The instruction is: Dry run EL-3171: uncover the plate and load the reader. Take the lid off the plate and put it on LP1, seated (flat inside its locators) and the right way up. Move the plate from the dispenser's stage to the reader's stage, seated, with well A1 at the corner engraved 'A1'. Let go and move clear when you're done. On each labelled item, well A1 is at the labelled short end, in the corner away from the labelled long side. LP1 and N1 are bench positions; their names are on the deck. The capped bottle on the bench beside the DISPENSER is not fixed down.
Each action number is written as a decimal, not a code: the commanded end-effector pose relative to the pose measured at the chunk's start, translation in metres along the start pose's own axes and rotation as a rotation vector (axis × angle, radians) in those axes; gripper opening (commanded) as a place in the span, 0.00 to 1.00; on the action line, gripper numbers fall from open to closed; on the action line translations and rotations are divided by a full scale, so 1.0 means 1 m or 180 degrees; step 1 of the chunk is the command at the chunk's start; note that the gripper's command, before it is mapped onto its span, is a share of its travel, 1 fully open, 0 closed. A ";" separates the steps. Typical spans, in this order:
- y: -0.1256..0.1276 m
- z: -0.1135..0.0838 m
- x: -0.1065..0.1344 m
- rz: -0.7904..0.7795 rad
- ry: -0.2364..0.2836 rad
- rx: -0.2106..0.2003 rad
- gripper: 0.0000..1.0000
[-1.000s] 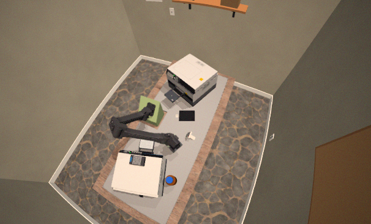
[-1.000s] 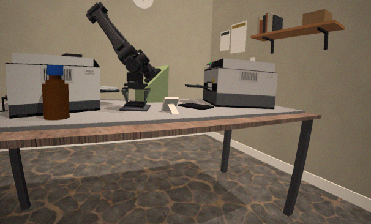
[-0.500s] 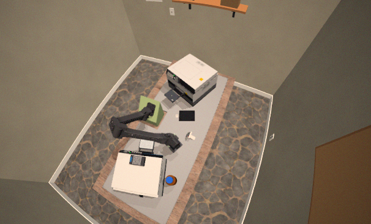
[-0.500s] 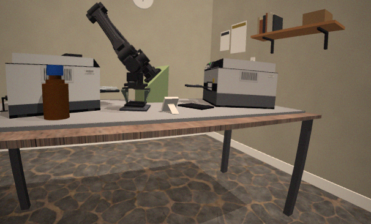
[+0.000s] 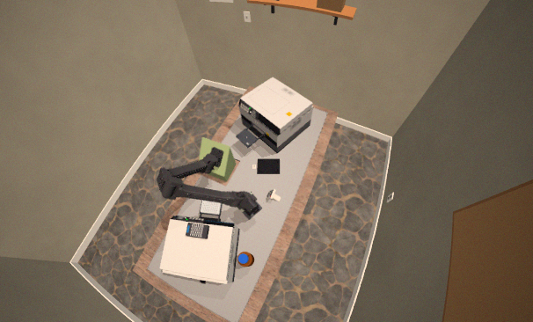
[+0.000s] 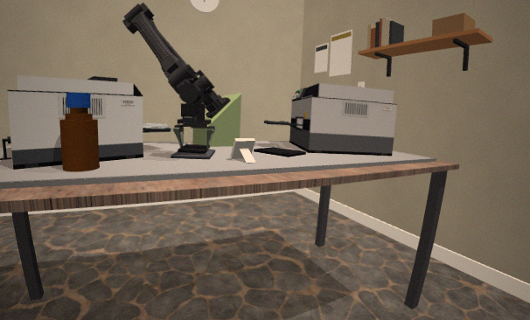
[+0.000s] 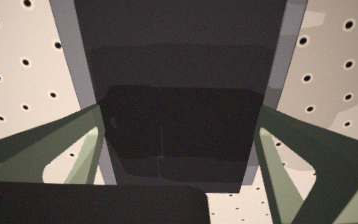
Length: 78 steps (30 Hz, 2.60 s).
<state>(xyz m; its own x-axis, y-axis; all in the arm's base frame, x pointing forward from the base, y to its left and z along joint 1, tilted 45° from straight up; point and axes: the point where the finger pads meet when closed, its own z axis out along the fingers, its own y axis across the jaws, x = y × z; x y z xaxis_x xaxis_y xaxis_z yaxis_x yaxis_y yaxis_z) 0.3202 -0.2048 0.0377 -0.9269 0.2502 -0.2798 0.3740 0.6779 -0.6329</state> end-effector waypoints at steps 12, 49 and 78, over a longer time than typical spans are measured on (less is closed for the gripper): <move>0.003 0.001 -0.005 -0.0042 -0.0049 -0.0017 0.85; 0.000 0.009 -0.003 -0.0017 -0.0014 -0.0004 0.85; -0.003 0.016 -0.001 0.0047 0.0012 0.0027 0.85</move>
<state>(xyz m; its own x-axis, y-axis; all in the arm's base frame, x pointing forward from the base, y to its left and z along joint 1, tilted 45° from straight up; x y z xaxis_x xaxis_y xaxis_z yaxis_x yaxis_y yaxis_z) 0.3206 -0.2089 0.0322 -0.9294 0.2457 -0.2754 0.3676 0.6811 -0.6332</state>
